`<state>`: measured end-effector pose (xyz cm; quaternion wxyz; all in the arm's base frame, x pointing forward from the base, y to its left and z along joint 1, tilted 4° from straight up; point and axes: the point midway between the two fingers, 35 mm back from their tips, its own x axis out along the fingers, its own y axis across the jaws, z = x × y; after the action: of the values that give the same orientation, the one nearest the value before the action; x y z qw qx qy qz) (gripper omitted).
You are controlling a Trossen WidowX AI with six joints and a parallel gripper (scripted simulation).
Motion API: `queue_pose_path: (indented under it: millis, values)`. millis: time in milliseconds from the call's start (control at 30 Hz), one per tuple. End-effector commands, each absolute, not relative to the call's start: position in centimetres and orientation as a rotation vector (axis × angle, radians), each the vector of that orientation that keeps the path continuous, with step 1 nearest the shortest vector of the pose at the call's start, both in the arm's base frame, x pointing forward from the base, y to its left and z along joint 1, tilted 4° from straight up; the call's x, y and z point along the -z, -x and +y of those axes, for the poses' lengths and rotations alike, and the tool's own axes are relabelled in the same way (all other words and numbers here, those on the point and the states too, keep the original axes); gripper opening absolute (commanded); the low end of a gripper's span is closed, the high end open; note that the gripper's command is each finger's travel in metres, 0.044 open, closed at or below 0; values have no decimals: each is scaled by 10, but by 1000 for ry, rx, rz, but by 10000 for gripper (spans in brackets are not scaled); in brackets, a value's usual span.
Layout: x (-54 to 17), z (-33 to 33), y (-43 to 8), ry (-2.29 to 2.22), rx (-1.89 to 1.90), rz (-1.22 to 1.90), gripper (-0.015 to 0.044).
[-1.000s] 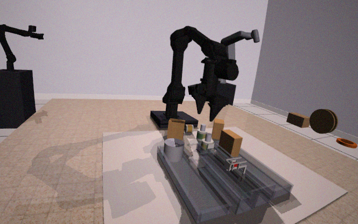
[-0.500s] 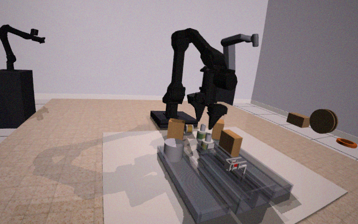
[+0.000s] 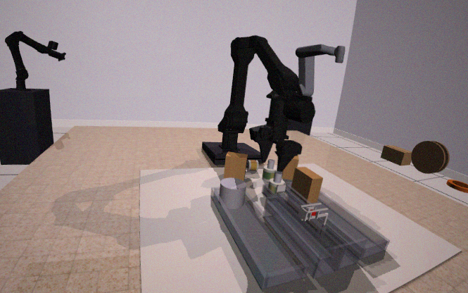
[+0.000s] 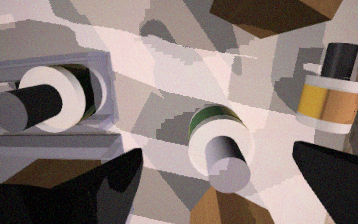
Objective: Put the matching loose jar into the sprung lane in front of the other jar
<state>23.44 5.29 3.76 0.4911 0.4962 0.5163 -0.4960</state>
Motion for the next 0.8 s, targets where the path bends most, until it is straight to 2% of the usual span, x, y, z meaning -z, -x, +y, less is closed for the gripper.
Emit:
queue_pose_path:
  millis: [0, 167, 500, 700, 767]
  values:
    - [-28, 53, -232, -1200, 1218, 1263, 440]
    - [-22, 53, -232, -1200, 1218, 1263, 440]
    - [-22, 53, -232, -1200, 1218, 1263, 177]
    - [-22, 53, -232, -1200, 1218, 1263, 137]
    - [-23, 53, -232, -1200, 1218, 1263, 85]
